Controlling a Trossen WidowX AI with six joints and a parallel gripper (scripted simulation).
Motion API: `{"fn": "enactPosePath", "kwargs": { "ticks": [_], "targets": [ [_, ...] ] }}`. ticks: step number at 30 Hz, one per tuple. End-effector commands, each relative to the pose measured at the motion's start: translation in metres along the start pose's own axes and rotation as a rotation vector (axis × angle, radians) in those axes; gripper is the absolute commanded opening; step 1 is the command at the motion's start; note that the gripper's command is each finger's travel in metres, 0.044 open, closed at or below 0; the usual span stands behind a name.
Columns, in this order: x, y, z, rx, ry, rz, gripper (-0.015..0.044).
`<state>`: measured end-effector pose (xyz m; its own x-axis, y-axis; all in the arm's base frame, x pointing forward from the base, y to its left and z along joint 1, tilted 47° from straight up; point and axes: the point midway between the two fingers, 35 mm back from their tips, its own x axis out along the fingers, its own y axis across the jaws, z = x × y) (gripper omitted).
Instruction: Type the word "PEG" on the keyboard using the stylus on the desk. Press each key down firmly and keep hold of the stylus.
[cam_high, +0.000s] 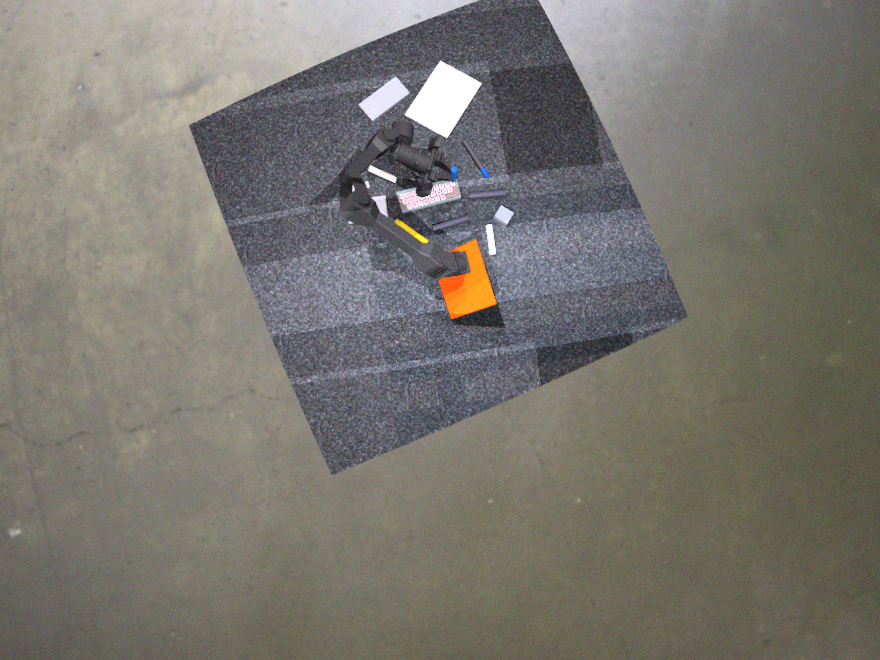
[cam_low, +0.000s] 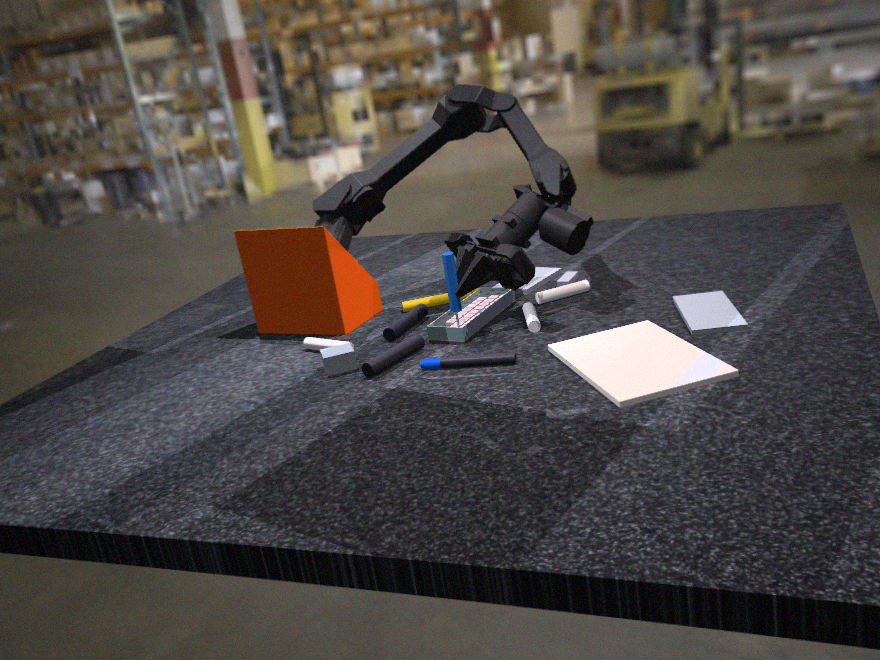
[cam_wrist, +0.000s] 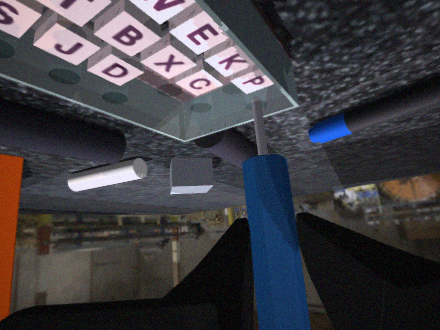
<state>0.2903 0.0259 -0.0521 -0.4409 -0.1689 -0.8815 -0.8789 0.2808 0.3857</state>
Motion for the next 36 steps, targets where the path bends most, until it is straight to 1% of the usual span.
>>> {"fn": "enactPosePath", "kwargs": {
  "ticks": [1, 36],
  "targets": [
    [0.0006, -0.0006, 0.0019, 0.006, -0.005, 0.0, 0.0081],
    [0.0044, -0.0005, 0.0084, 0.006, -0.006, 0.001, 0.0081]
  ]
}}
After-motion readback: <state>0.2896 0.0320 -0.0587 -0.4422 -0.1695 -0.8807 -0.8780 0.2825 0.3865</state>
